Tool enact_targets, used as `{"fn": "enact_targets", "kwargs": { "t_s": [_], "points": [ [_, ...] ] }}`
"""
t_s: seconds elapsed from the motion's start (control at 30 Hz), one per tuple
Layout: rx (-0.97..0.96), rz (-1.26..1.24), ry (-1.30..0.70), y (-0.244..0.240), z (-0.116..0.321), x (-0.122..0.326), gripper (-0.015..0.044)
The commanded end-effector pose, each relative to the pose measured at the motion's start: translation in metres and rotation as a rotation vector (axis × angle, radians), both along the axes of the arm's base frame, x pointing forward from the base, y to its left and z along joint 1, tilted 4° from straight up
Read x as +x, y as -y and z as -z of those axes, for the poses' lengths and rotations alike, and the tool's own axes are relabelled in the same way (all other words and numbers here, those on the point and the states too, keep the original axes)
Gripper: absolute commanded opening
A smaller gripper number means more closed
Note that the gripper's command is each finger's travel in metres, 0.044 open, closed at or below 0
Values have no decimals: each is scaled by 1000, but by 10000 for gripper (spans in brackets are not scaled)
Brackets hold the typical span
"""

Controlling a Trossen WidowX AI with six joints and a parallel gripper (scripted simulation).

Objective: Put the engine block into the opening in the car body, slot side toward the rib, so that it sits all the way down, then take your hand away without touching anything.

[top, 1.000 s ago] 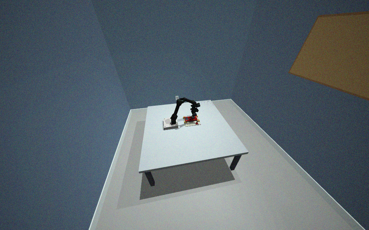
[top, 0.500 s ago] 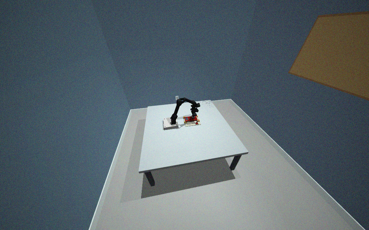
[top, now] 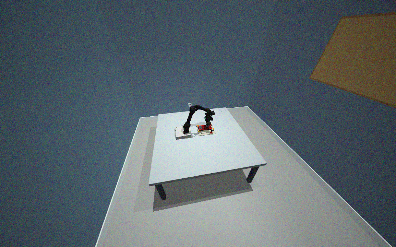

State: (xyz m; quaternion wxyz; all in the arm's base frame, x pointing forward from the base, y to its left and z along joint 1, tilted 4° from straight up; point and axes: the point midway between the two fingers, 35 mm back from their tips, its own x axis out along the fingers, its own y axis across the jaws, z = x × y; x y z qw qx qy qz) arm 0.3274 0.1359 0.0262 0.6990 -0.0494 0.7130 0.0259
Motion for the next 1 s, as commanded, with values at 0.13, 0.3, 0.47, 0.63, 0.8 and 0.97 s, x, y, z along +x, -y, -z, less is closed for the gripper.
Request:
{"fn": "enact_targets", "kwargs": {
  "t_s": [0.13, 0.3, 0.47, 0.63, 0.8, 0.97],
  "points": [
    [1, 4, -6, 0, 3, -1, 159],
    [1, 2, -6, 0, 4, -1, 159],
    [1, 1, -6, 0, 5, -1, 159],
    [1, 0, -6, 0, 6, -1, 159],
    [1, -1, -6, 0, 7, -1, 159],
    [1, -2, -6, 0, 7, -1, 159]
  ]
}}
